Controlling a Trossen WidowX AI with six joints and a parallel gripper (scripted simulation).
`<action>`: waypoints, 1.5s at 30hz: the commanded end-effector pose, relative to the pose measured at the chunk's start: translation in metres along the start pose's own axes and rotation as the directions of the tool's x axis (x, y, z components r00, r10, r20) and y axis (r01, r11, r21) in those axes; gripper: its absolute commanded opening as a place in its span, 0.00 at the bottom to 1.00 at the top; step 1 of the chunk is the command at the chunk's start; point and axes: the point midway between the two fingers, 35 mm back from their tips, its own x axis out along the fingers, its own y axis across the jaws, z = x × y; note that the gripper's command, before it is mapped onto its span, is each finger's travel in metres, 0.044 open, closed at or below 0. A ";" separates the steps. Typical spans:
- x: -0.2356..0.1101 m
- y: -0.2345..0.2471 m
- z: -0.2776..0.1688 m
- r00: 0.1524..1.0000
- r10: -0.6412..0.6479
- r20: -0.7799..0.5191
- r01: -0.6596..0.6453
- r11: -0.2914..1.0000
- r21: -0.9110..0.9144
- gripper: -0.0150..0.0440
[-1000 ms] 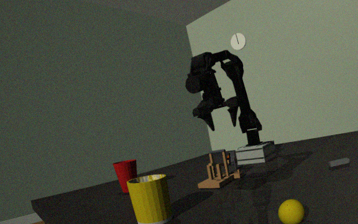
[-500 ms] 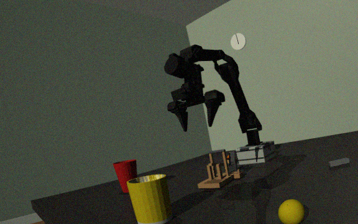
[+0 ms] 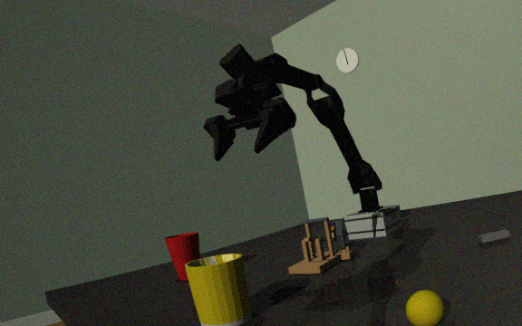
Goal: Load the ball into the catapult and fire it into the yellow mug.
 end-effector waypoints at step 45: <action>0.000 0.001 0.015 0.999 0.000 0.054 0.001 1.000 -0.014 0.25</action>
